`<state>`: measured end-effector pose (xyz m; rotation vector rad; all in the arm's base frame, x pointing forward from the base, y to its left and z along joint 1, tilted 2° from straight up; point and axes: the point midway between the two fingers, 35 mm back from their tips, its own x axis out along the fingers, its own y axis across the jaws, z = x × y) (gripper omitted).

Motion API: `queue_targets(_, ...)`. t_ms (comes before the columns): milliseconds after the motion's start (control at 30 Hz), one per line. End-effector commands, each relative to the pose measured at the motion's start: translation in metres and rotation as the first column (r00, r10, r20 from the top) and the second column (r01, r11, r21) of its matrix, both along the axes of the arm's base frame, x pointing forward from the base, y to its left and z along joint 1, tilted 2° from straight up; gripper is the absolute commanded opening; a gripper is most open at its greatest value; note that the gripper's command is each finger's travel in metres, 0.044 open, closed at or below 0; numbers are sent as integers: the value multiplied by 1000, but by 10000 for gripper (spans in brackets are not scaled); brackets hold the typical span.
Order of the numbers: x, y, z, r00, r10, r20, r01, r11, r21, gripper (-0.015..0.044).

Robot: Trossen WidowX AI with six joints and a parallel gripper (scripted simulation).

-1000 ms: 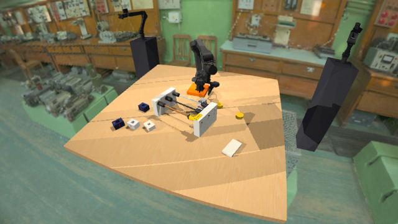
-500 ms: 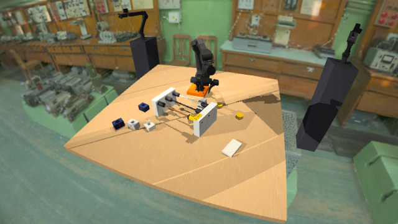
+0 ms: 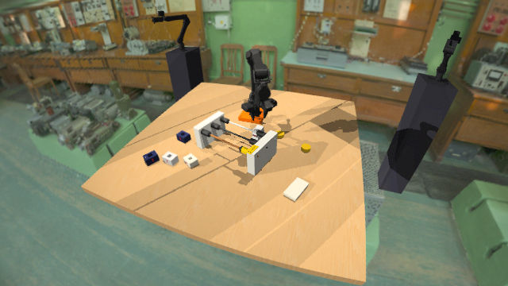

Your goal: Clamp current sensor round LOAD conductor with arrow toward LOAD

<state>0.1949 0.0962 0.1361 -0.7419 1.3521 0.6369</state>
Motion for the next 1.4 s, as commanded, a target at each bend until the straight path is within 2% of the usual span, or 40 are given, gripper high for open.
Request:
queue_targets(0,13,-1,3,886,458,-71,-458,889,12,320)
queue_targets(1367,15,0,-56,886,458,-71,-458,889,12,320)
